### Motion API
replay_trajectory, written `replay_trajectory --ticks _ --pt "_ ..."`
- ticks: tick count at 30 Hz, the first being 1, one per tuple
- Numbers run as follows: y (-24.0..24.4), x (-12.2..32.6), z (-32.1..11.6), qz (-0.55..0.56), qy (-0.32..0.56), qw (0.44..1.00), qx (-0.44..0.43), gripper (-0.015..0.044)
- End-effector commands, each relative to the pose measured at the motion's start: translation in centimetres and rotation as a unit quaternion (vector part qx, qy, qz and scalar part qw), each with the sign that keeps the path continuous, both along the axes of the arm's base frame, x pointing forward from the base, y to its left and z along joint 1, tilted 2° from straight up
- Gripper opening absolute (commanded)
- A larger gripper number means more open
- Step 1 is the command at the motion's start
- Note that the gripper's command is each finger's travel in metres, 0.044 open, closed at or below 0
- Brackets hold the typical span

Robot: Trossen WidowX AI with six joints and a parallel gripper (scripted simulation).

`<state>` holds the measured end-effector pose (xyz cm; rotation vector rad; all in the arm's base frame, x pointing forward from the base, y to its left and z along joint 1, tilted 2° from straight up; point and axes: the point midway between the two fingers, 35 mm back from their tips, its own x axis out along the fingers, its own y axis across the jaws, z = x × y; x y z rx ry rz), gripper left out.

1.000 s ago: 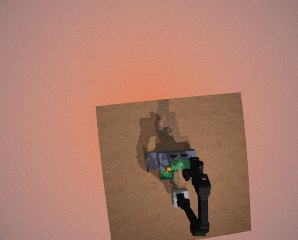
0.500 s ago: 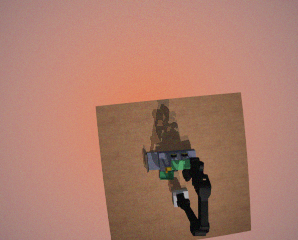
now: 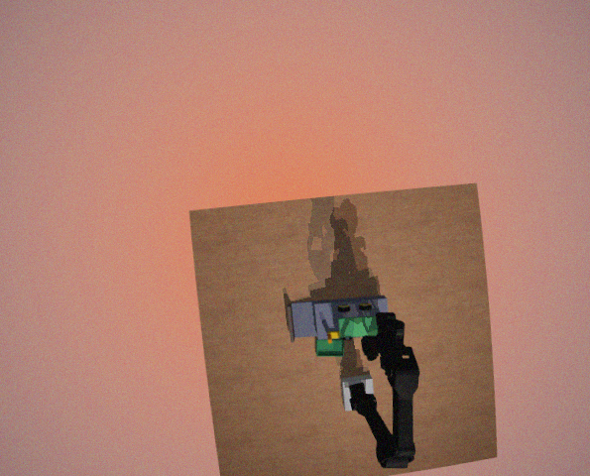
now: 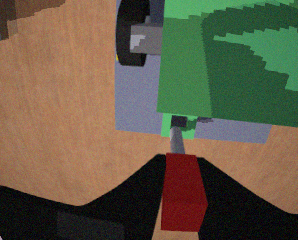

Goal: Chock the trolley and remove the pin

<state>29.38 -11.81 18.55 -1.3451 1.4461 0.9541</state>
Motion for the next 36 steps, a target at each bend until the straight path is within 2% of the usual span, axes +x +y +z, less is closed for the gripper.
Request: replay_trajectory --ticks 1,30,36 --pt "-0.1 0.1 0.5 -0.002 -0.005 1.0 -0.004 0.0" --pt "-3.2 -0.2 1.2 -0.002 -0.005 1.0 -0.005 0.0" --pt "-2.9 -1.6 1.0 -0.002 -0.005 1.0 -0.005 0.0"
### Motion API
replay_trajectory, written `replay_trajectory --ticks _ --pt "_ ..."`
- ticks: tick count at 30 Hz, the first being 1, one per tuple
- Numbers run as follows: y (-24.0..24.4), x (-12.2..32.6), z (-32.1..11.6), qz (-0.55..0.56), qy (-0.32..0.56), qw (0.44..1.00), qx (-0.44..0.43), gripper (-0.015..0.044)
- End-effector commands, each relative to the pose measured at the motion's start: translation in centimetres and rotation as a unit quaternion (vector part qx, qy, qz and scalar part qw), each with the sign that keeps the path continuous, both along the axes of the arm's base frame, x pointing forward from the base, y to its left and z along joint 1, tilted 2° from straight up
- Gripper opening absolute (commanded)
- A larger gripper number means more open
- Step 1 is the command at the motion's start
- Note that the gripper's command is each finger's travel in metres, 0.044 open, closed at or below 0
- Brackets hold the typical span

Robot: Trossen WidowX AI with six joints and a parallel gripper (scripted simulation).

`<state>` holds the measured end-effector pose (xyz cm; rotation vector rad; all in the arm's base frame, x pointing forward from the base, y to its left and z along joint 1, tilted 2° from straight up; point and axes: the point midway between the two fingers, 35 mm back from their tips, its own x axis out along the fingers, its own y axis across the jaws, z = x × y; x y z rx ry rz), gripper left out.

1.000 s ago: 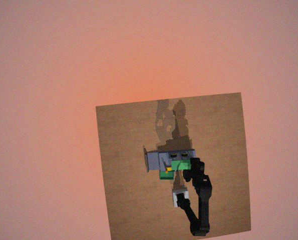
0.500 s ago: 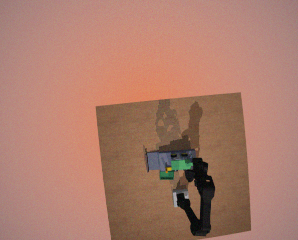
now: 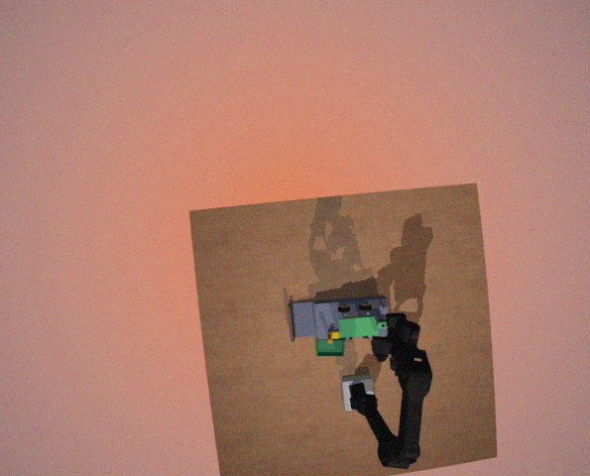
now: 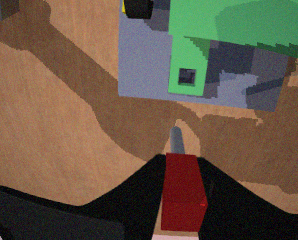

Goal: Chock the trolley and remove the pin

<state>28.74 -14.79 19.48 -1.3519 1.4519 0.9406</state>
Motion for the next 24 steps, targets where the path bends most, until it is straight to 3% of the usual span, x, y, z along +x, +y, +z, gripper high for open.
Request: replay_trajectory --ticks 1,24 --pt "0.1 -1.3 0.0 0.0 -0.002 1.0 0.001 0.0" --pt "0.6 -7.9 -0.5 0.0 0.001 1.0 0.001 0.0"
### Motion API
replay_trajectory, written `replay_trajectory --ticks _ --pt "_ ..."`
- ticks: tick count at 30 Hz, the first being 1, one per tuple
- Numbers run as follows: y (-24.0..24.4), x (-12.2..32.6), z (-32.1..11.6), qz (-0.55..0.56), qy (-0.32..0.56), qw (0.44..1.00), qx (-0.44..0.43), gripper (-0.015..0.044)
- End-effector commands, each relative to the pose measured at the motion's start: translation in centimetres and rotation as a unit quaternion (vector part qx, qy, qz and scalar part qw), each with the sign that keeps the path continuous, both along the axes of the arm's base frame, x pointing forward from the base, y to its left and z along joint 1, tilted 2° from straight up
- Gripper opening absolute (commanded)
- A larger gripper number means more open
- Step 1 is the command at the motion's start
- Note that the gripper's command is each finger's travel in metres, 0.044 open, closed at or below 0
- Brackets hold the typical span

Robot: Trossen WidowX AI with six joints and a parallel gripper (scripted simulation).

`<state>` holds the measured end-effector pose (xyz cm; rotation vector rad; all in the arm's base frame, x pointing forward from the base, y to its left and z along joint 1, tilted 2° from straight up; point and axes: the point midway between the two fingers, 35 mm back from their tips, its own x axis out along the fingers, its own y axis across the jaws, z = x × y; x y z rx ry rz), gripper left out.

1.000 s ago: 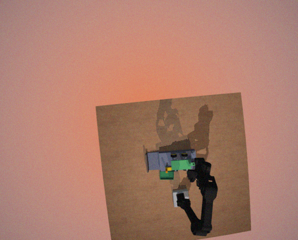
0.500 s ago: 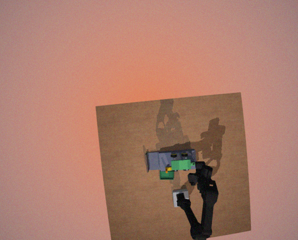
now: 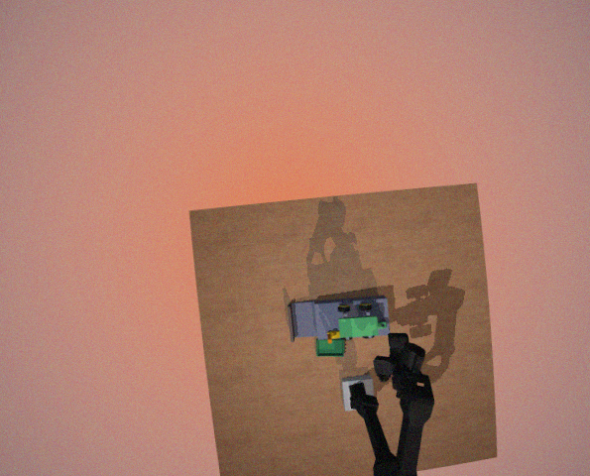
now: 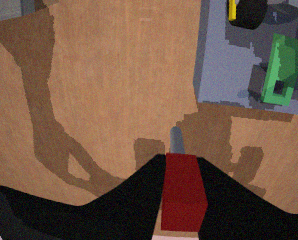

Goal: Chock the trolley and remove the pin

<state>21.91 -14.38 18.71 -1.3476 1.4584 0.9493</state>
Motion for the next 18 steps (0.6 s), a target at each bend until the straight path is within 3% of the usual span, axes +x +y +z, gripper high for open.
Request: replay_trajectory --ticks 1,18 --pt "0.2 -1.2 0.2 0.0 -0.004 1.0 0.0 0.0" --pt "4.6 -0.2 -0.9 0.0 -0.005 1.0 0.002 0.0"
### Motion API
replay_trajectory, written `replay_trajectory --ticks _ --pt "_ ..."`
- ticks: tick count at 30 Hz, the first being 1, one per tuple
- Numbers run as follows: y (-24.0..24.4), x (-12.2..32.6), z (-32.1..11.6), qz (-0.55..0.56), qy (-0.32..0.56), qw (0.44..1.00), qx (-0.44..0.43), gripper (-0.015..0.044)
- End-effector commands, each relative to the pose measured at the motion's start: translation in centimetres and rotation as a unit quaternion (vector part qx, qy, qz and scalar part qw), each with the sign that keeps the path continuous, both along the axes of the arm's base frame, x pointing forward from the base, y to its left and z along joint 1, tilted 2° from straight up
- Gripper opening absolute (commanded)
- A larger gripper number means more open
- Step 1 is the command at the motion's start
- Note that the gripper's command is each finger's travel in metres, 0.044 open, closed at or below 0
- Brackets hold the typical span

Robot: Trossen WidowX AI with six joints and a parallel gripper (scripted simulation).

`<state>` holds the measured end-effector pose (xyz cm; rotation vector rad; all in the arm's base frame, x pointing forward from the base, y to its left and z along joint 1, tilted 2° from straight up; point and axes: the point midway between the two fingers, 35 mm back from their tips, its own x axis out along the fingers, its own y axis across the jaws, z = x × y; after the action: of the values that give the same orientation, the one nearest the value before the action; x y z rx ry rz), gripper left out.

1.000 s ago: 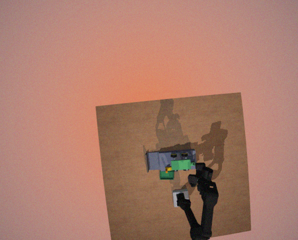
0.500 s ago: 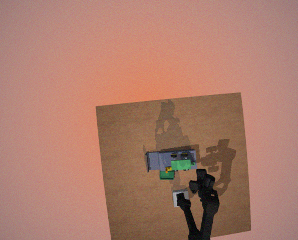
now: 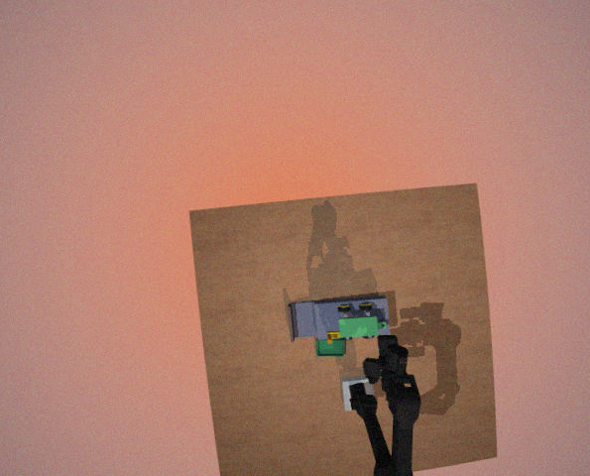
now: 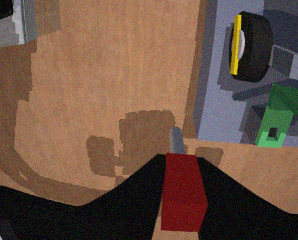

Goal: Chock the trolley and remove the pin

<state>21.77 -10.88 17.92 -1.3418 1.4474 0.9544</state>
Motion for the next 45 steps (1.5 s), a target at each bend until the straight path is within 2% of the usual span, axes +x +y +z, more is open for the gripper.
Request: replay_trajectory --ticks 1,45 --pt "1.4 0.0 -0.2 0.0 -0.003 1.0 -0.003 0.0" --pt "16.6 1.3 -2.4 0.0 -0.003 1.0 0.004 0.0"
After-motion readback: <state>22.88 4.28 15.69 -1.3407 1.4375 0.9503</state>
